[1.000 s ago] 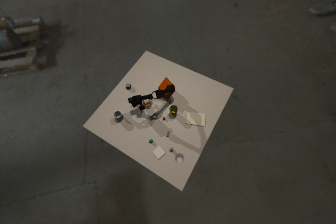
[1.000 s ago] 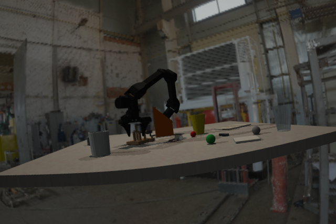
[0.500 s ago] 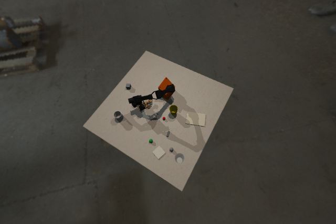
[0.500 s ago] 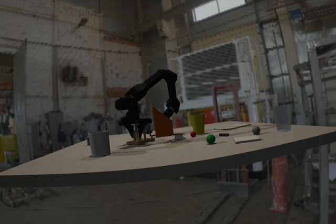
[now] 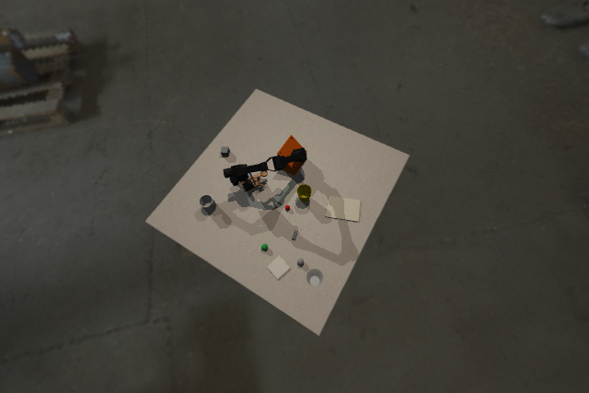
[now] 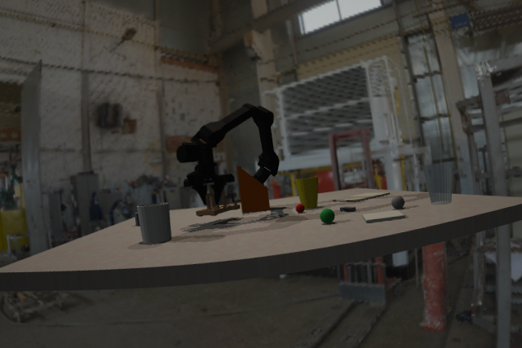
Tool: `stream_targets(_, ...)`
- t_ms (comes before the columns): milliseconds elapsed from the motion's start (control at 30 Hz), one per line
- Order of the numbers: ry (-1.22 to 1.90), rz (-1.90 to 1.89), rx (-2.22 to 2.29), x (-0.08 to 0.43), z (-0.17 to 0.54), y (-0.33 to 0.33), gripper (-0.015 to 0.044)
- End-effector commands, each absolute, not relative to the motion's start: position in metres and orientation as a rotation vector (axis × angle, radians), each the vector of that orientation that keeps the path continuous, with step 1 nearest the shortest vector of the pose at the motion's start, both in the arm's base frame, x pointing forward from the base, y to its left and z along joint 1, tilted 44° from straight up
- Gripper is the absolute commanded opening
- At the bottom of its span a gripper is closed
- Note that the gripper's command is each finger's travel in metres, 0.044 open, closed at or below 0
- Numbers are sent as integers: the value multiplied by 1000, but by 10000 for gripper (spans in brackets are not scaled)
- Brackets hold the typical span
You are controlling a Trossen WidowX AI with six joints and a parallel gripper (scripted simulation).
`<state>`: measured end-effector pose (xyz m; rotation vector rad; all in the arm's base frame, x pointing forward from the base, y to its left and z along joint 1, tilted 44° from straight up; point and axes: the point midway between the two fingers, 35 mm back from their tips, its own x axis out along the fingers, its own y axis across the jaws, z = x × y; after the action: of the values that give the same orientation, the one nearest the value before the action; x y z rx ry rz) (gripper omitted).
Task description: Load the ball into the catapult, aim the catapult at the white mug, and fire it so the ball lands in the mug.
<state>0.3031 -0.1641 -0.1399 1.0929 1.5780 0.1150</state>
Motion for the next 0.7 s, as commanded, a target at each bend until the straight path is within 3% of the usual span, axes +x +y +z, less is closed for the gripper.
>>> stream_targets(0, 1554, 107, 1079, 308, -129, -176, 0)
stream_targets(667, 1553, 107, 1082, 312, -152, -156, 0)
